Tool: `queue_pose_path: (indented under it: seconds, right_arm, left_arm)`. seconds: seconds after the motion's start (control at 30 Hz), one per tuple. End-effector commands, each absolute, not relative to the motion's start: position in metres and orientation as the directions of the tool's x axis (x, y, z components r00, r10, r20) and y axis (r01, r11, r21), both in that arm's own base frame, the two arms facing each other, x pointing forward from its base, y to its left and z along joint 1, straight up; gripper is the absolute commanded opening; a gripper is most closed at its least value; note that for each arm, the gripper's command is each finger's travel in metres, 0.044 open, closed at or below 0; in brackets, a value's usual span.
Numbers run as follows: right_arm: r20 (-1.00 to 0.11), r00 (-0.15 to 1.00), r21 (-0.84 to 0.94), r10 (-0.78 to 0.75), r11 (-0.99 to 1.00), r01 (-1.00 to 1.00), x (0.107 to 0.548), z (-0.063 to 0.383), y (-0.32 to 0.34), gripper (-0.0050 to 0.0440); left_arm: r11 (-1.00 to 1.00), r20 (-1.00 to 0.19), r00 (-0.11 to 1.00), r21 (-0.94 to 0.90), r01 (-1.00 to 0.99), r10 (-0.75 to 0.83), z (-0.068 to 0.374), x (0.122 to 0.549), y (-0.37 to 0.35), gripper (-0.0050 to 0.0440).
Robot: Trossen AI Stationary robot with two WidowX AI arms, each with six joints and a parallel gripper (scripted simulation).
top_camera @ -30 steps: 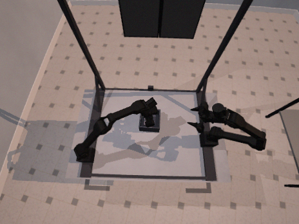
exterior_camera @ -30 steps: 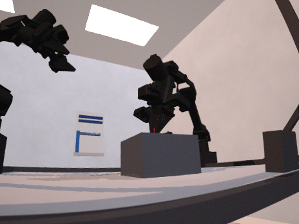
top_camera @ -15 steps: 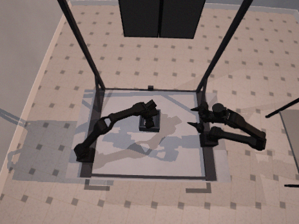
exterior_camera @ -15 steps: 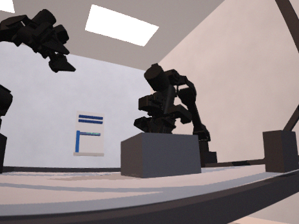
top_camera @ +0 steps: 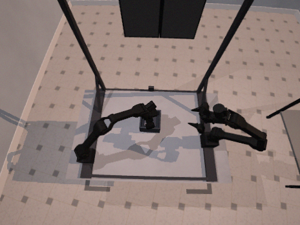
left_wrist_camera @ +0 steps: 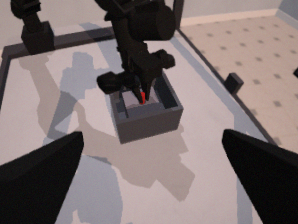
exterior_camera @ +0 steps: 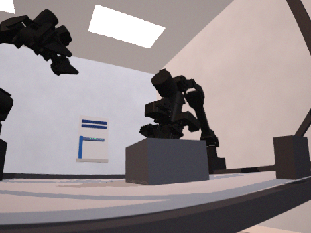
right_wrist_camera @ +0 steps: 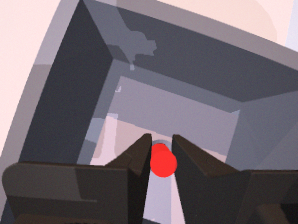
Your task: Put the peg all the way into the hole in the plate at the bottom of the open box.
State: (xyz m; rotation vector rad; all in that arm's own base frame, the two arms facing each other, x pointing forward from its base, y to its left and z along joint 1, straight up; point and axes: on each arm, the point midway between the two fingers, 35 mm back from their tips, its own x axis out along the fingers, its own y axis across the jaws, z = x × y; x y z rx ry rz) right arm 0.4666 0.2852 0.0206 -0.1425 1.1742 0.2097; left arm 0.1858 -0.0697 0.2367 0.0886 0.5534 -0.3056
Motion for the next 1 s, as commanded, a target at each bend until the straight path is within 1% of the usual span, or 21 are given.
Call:
queue_pose_path:
  seconds: [0.0,0.43,0.53,0.57,0.63,0.7,0.73,0.97]
  right_arm:
    - [-0.924,0.371,0.0,0.091,0.972,-0.236,0.465,0.02,0.284,0.0026]
    - [-0.926,0.365,0.007,0.095,0.971,-0.237,0.47,0.026,0.287,0.0026]
    - [-0.928,0.362,0.005,0.093,0.971,-0.237,0.469,0.024,0.287,0.0098]
    - [-0.928,0.362,0.005,0.093,0.971,-0.237,0.469,0.024,0.287,0.011]
    - [-0.921,0.376,0.007,0.098,0.971,-0.237,0.469,0.033,0.287,0.011]
    - [-0.92,0.379,0.01,0.102,0.972,-0.237,0.47,0.036,0.287,0.0158]
    - [-0.914,0.39,0.015,0.109,0.971,-0.237,0.469,0.046,0.288,0.017]
    - [-0.919,0.38,0.01,0.102,0.971,-0.238,0.461,0.053,0.286,0.017]
  left_arm:
    - [0.951,-0.522,0.811,-0.001,0.309,-0.265,0.241,0.185,-0.07,0.044]
    - [0.951,-0.522,0.811,-0.001,0.309,-0.265,0.241,0.185,-0.07,0.044]
    - [0.951,-0.522,0.811,-0.001,0.309,-0.265,0.241,0.185,-0.07,0.044]
    - [0.951,-0.522,0.811,-0.001,0.309,-0.265,0.241,0.185,-0.07,0.044]
    - [0.951,-0.522,0.811,-0.001,0.309,-0.265,0.241,0.185,-0.07,0.044]
    - [0.951,-0.522,0.811,-0.001,0.309,-0.265,0.241,0.185,-0.07,0.044]
    - [0.951,-0.522,0.811,-0.001,0.309,-0.265,0.241,0.185,-0.07,0.044]
    - [0.951,-0.522,0.811,-0.001,0.309,-0.265,0.241,0.185,-0.07,0.044]
